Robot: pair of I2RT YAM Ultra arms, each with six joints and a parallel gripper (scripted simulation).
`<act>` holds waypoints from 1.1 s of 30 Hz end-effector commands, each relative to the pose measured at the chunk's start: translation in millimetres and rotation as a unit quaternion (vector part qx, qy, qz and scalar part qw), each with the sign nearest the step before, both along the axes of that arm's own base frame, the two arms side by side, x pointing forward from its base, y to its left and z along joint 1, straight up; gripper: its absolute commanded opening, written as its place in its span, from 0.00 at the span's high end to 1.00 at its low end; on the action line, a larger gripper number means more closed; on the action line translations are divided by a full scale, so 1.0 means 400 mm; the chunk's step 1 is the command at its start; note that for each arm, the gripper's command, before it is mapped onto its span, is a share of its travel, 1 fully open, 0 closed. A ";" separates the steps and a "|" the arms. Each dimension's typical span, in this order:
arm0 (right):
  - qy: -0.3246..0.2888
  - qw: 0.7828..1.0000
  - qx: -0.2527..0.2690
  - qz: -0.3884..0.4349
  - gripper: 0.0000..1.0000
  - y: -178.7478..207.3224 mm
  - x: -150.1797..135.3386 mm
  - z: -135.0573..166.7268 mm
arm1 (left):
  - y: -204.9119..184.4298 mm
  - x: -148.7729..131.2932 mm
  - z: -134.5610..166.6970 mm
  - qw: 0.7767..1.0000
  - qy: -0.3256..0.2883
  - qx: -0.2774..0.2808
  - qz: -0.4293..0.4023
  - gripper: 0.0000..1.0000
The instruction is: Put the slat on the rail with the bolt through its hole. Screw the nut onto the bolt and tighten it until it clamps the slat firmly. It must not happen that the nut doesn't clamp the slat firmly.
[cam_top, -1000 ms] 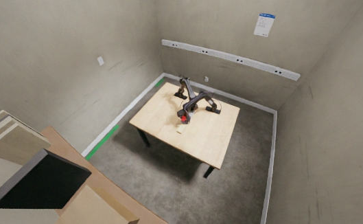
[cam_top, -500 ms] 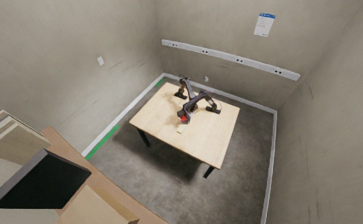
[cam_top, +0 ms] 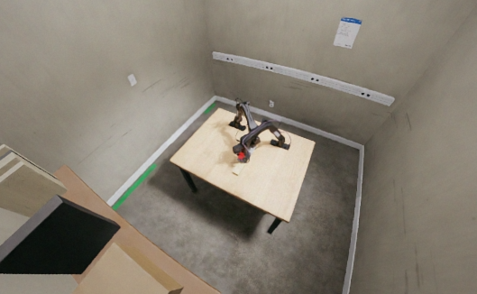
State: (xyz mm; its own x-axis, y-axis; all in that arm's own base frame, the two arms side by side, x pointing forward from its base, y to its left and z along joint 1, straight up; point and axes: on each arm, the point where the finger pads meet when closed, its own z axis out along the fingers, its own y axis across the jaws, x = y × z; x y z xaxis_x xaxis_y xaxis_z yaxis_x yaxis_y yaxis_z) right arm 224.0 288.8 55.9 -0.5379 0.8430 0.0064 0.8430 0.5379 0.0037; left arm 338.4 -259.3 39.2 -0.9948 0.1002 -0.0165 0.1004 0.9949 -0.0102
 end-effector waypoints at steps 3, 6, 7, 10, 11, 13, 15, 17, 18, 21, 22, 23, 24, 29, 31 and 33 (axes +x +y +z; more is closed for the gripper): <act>-0.004 1.000 0.001 -0.007 0.88 -0.007 0.002 0.008 | -0.003 0.004 0.012 1.000 -0.006 -0.004 0.000 0.28; -0.004 1.000 0.001 -0.007 0.88 -0.007 0.002 0.008 | -0.003 0.004 0.012 1.000 -0.006 -0.004 0.000 0.28; -0.004 1.000 0.001 -0.007 0.88 -0.007 0.002 0.008 | -0.003 0.004 0.012 1.000 -0.006 -0.004 0.000 0.28; -0.004 1.000 0.001 -0.007 0.88 -0.007 0.002 0.008 | -0.003 0.004 0.012 1.000 -0.006 -0.004 0.000 0.28; -0.004 1.000 0.001 -0.007 0.88 -0.007 0.002 0.008 | -0.003 0.004 0.012 1.000 -0.006 -0.004 0.000 0.28; -0.004 1.000 0.001 -0.007 0.88 -0.007 0.002 0.008 | -0.003 0.004 0.012 1.000 -0.006 -0.004 0.000 0.28; -0.004 1.000 0.001 -0.007 0.88 -0.007 0.002 0.008 | -0.003 0.004 0.012 1.000 -0.006 -0.004 0.000 0.28; -0.004 1.000 0.005 -0.002 0.76 0.004 0.003 0.010 | -0.003 0.004 0.012 1.000 -0.006 -0.004 0.000 0.28; -0.004 1.000 0.005 -0.002 0.66 0.004 0.003 0.010 | -0.003 0.004 0.012 1.000 -0.006 -0.004 0.000 0.28; -0.004 1.000 0.005 -0.002 0.66 0.004 0.003 0.010 | -0.003 0.004 0.012 1.000 -0.006 -0.004 0.000 0.28; -0.004 1.000 0.005 -0.002 0.66 0.004 0.003 0.010 | -0.003 0.004 0.012 1.000 -0.006 -0.004 0.000 0.28; -0.004 1.000 0.005 -0.002 0.66 0.004 0.003 0.010 | -0.003 0.004 0.012 1.000 -0.006 -0.004 0.000 0.28; -0.004 1.000 0.005 -0.002 0.66 0.004 0.003 0.010 | -0.003 0.004 0.012 1.000 -0.006 -0.004 0.000 0.28; -0.004 1.000 0.005 -0.002 0.66 0.004 0.003 0.010 | -0.003 0.004 0.012 1.000 -0.006 -0.004 0.000 0.28; -0.004 1.000 0.005 -0.002 0.66 0.004 0.003 0.009 | -0.003 0.004 0.012 1.000 -0.006 -0.004 0.000 0.28; -0.004 1.000 0.005 0.026 0.66 0.004 0.003 0.009 | -0.003 0.004 0.012 1.000 -0.006 -0.004 0.000 0.28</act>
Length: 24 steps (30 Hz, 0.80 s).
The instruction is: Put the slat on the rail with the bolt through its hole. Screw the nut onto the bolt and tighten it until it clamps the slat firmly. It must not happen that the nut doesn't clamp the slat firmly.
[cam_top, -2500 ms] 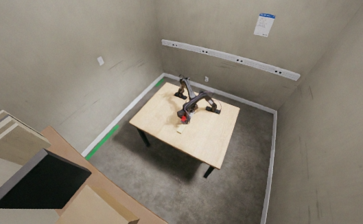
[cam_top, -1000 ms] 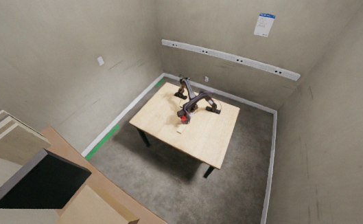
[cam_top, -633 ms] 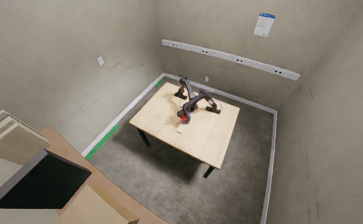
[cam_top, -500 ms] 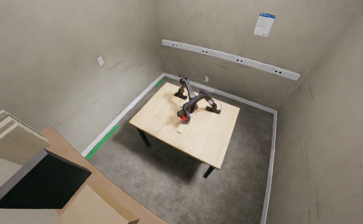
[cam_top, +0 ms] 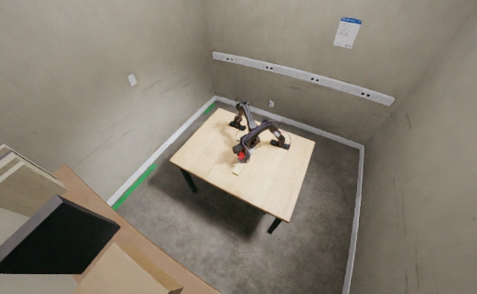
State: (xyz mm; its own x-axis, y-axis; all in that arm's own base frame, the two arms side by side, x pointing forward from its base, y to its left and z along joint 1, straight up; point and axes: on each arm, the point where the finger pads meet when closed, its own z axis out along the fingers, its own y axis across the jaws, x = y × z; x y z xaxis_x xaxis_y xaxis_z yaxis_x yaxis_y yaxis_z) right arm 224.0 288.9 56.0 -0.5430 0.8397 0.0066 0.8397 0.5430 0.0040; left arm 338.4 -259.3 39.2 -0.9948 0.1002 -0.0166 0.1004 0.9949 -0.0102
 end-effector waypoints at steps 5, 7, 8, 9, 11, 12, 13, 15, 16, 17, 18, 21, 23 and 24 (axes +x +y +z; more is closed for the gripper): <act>-0.006 0.979 0.003 0.205 0.66 0.003 0.003 0.011 | -0.003 0.004 0.012 1.000 -0.006 -0.004 0.000 0.28; -0.006 0.979 0.003 0.205 0.66 0.003 0.003 0.011 | -0.003 0.004 0.012 1.000 -0.006 -0.004 0.000 0.28; -0.007 0.965 0.003 0.261 0.66 0.003 0.003 0.011 | -0.003 0.004 0.012 1.000 -0.006 -0.004 0.000 0.28; -0.007 0.959 0.003 0.284 0.66 0.003 0.003 0.012 | -0.003 0.004 0.012 1.000 -0.006 -0.004 0.000 0.28; -0.007 0.944 0.003 0.329 0.66 0.003 0.004 0.012 | -0.003 0.004 0.012 1.000 -0.006 -0.004 0.000 0.28; -0.008 0.936 0.002 0.351 0.66 0.003 0.004 0.013 | -0.003 0.004 0.012 1.000 -0.006 -0.004 0.000 0.28; -0.008 0.928 0.002 0.374 0.66 0.003 0.004 0.013 | -0.003 0.004 0.012 1.000 -0.006 -0.004 0.000 0.28; -0.008 0.909 0.002 0.417 0.66 0.002 0.004 0.014 | -0.003 0.004 0.012 1.000 -0.006 -0.004 0.000 0.28; -0.008 0.899 0.002 0.439 0.66 0.002 0.004 0.014 | -0.003 0.004 0.012 1.000 -0.006 -0.004 0.000 0.28; -0.009 0.888 0.002 0.460 0.66 0.002 0.004 0.014 | -0.003 0.004 0.012 1.000 -0.006 -0.004 0.000 0.28; -0.009 0.877 0.002 0.481 0.66 0.002 0.004 0.015 | -0.003 0.004 0.012 1.000 -0.006 -0.004 0.000 0.28; -0.009 0.840 0.001 0.542 0.66 0.002 0.004 0.015 | -0.003 0.004 0.012 1.000 -0.006 -0.004 0.000 0.28; -0.010 0.827 0.001 0.562 0.66 0.002 0.004 0.015 | -0.003 0.004 0.012 1.000 -0.006 -0.004 0.000 0.28; -0.010 0.827 0.001 0.562 0.66 0.002 0.004 0.015 | -0.003 0.004 0.012 1.000 -0.006 -0.004 0.000 0.28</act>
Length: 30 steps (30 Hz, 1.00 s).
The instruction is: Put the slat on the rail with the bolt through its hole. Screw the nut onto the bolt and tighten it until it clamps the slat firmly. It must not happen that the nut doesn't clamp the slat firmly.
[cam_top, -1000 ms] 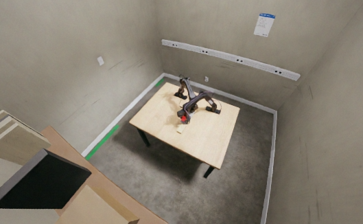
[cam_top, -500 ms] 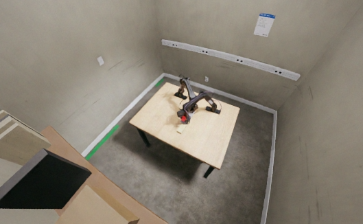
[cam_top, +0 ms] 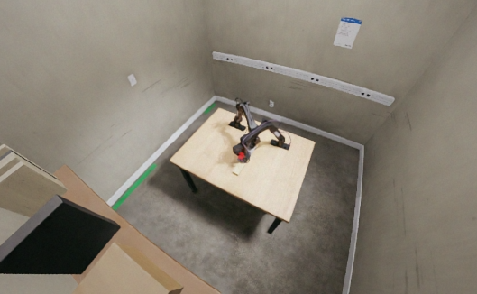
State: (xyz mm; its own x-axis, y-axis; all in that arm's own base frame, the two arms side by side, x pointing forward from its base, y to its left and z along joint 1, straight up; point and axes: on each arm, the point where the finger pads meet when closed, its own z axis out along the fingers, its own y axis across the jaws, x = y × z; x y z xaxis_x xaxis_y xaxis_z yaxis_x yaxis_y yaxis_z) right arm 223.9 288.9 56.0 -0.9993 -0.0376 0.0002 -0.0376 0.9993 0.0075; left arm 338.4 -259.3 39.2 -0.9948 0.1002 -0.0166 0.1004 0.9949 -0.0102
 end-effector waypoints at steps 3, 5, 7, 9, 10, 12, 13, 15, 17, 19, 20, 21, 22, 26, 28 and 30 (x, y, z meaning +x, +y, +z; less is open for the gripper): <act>-0.006 0.983 0.003 0.185 0.66 0.002 0.004 0.016 | -0.003 0.004 0.012 1.000 -0.006 -0.004 0.000 0.28; -0.006 0.973 0.003 0.232 0.66 0.002 0.004 0.017 | -0.003 0.004 0.012 1.000 -0.006 -0.004 0.000 0.28; -0.007 0.961 0.002 0.278 0.66 0.002 0.004 0.017 | -0.003 0.004 0.012 1.000 -0.006 -0.004 0.000 0.28; -0.007 0.946 0.002 0.323 0.66 0.002 0.004 0.018 | -0.003 0.004 0.012 1.000 -0.006 -0.004 0.000 0.28; -0.007 0.938 0.002 0.346 0.66 0.001 0.005 0.018 | -0.003 0.004 0.012 1.000 -0.006 -0.004 0.000 0.28; -0.008 0.921 0.002 0.390 0.66 0.001 0.005 0.018 | -0.003 0.004 0.012 1.000 -0.006 -0.004 0.000 0.28; -0.008 0.911 0.002 0.412 0.66 0.001 0.005 0.019 | -0.003 0.004 0.012 1.000 -0.006 -0.004 0.000 0.28; -0.008 0.890 0.001 0.455 0.66 0.001 0.005 0.019 | -0.003 0.004 0.012 1.000 -0.006 -0.004 0.000 0.28; -0.008 0.890 0.001 0.455 0.66 0.001 0.005 0.019 | -0.003 0.004 0.012 1.000 -0.006 -0.004 0.000 0.28; -0.009 0.850 0.001 0.527 0.66 0.001 0.005 0.020 | -0.003 0.004 0.012 1.000 -0.006 -0.004 0.000 0.28; -0.009 0.837 0.000 0.547 0.66 0.001 0.005 0.020 | -0.003 0.004 0.012 1.000 -0.006 -0.004 0.000 0.28; -0.009 0.824 0.000 0.567 0.66 0.001 0.005 0.020 | -0.003 0.004 0.012 1.000 -0.006 -0.004 0.000 0.28; -0.009 0.810 0.000 0.586 0.66 0.001 0.005 0.020 | -0.003 0.004 0.012 1.000 -0.006 -0.004 0.000 0.28; -0.009 0.750 -0.001 0.661 0.66 0.000 0.005 0.021 | -0.003 0.004 0.012 1.000 -0.006 -0.004 0.000 0.28; -0.009 0.718 -0.001 0.696 0.66 0.000 0.005 0.022 | -0.003 0.004 0.012 1.000 -0.006 -0.004 0.000 0.28; -0.009 0.684 -0.002 0.730 0.66 0.000 0.005 0.022 | -0.003 0.004 0.012 1.000 -0.006 -0.004 0.000 0.28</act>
